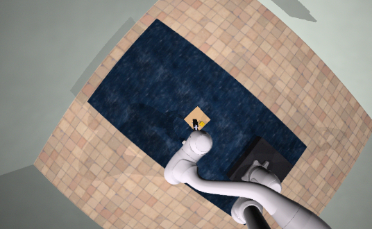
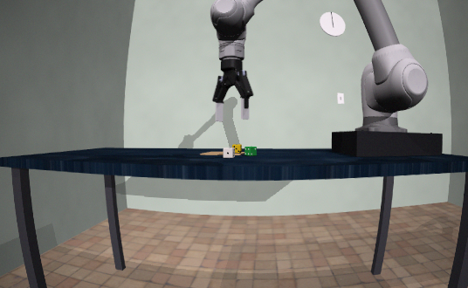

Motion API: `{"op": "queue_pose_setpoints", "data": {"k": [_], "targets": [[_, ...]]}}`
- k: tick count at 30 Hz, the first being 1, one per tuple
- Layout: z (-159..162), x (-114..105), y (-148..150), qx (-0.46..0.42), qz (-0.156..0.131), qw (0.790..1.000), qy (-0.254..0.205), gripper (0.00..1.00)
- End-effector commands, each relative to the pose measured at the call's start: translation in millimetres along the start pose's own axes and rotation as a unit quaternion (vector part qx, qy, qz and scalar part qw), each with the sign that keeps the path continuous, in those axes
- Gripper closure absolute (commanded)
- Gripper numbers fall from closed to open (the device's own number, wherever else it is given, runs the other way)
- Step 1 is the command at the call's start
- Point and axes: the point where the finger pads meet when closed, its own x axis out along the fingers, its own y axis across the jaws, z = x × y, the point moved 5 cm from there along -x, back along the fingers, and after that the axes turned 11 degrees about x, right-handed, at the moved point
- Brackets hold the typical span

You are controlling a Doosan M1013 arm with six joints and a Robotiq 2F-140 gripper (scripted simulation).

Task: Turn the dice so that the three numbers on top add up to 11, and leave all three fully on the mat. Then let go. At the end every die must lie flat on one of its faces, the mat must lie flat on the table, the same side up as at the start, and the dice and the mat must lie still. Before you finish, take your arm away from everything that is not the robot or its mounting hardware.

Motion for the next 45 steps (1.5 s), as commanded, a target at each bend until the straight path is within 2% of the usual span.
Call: {"op": "queue_pose_setpoints", "data": {"k": [1, 6, 8, 10, 18, 20, 23, 30, 31, 45], "targets": [[9.7, 0.8, 14.6, 0.078, -0.008, 0.997, 0.005, 0.0], [19.3, 1.9, 31.0, 0.161, -0.009, 0.987, 0.005, 0.0], [19.3, 1.9, 31.0, 0.161, -0.009, 0.987, 0.005, 0.0], [25.7, 2.6, 42.6, 0.218, -0.009, 0.976, 0.004, 0.0], [37.2, 4.1, 65.0, 0.324, -0.009, 0.946, 0.003, 0.0], [41.0, 4.6, 73.1, 0.36, -0.01, 0.933, 0.003, 0.0], [44.1, 5.0, 80.0, 0.391, -0.01, 0.92, 0.002, 0.0], [45.9, 5.3, 84.0, 0.408, -0.01, 0.913, 0.002, 0.0], [45.9, 5.3, 84.0, 0.408, -0.01, 0.913, 0.002, 0.72], [45.9, 5.3, 84.0, 0.408, -0.01, 0.913, 0.002, 0.72]]}}
